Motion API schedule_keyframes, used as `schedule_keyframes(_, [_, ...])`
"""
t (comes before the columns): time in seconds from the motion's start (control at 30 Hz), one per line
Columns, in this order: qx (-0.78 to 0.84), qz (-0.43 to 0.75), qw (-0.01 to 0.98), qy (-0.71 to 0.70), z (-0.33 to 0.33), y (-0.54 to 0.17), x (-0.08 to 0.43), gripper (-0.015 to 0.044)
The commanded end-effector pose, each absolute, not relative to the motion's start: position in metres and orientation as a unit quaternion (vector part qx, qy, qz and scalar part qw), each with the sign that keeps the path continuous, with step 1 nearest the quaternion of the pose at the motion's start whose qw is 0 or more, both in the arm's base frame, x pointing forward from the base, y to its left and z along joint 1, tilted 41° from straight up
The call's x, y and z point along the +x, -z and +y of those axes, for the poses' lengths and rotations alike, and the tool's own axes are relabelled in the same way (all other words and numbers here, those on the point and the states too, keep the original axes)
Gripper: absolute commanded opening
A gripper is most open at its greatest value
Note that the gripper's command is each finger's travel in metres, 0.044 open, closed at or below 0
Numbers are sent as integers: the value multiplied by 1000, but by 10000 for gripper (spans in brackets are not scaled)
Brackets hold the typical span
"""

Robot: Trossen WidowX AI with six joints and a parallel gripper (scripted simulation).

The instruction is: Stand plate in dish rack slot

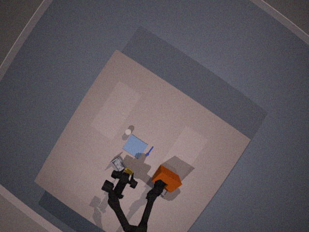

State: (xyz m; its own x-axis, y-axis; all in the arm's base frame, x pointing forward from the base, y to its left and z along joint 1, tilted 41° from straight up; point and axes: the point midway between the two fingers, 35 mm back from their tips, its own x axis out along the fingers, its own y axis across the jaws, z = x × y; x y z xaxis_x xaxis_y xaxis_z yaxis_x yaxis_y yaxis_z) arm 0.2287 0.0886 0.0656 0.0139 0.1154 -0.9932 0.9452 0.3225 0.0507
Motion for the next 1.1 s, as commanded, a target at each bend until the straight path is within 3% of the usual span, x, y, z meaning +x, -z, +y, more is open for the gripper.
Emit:
schedule_keyframes(0.0, [419,570,611,356,92,-57,232,0])
schedule_keyframes(1.07, [312,330,867,205,132,-43,241,0])
